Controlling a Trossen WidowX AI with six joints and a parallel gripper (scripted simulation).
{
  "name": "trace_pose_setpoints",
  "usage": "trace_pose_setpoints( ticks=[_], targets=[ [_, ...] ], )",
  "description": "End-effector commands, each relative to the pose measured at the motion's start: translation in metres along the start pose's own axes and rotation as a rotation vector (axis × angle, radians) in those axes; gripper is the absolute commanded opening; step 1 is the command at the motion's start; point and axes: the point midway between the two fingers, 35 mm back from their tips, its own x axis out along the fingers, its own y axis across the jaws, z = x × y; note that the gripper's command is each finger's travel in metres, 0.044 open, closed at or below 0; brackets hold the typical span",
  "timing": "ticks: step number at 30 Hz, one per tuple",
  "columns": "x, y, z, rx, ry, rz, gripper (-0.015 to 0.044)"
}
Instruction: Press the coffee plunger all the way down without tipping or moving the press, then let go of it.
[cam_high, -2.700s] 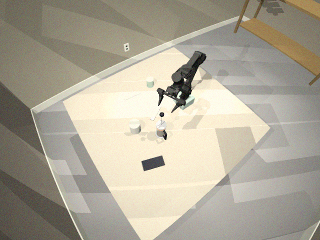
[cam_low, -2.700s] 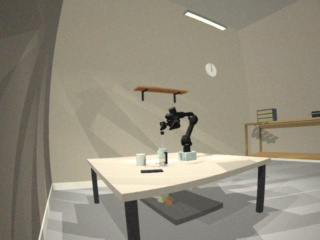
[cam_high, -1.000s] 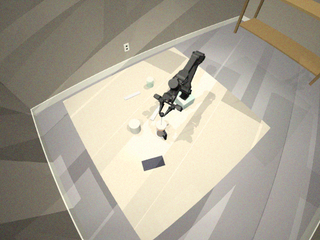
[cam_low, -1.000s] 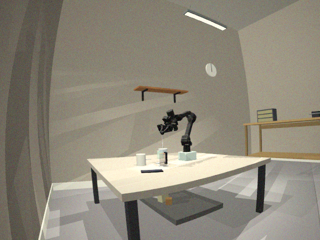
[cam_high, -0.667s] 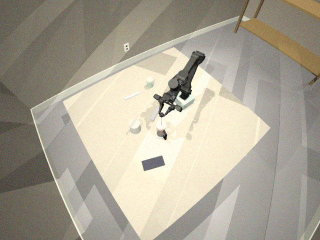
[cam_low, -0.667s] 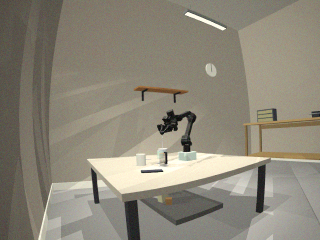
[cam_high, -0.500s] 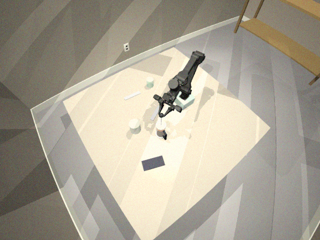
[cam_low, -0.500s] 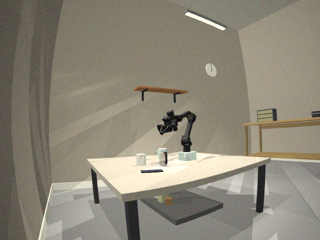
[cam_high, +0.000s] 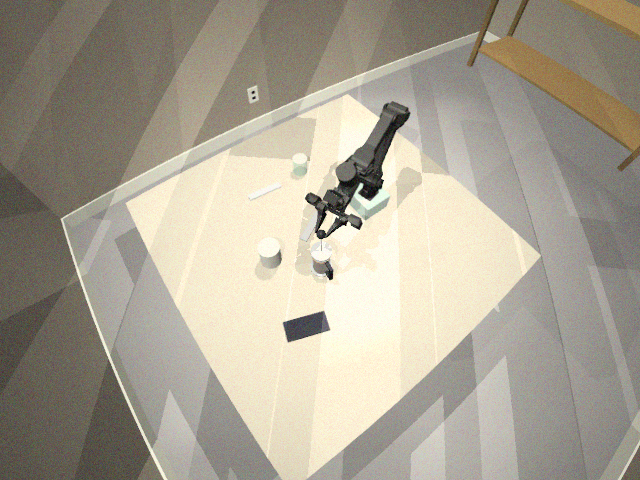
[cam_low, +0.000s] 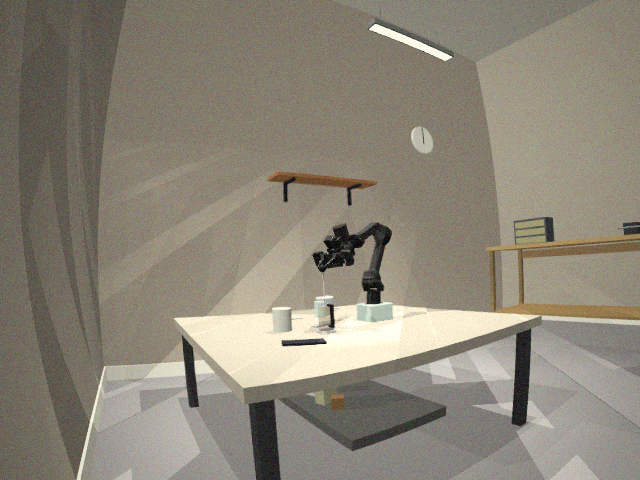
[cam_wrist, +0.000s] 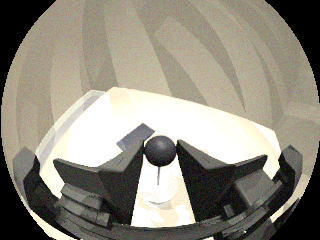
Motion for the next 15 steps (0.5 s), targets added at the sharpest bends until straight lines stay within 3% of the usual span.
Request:
trace_pose_setpoints(
  ticks=[1,15],
  targets=[
    [0.011,0.000,-0.030,0.006,0.069,-0.002,0.0121],
    [0.024,0.000,-0.049,0.006,0.068,-0.002,0.0121]
  ],
)
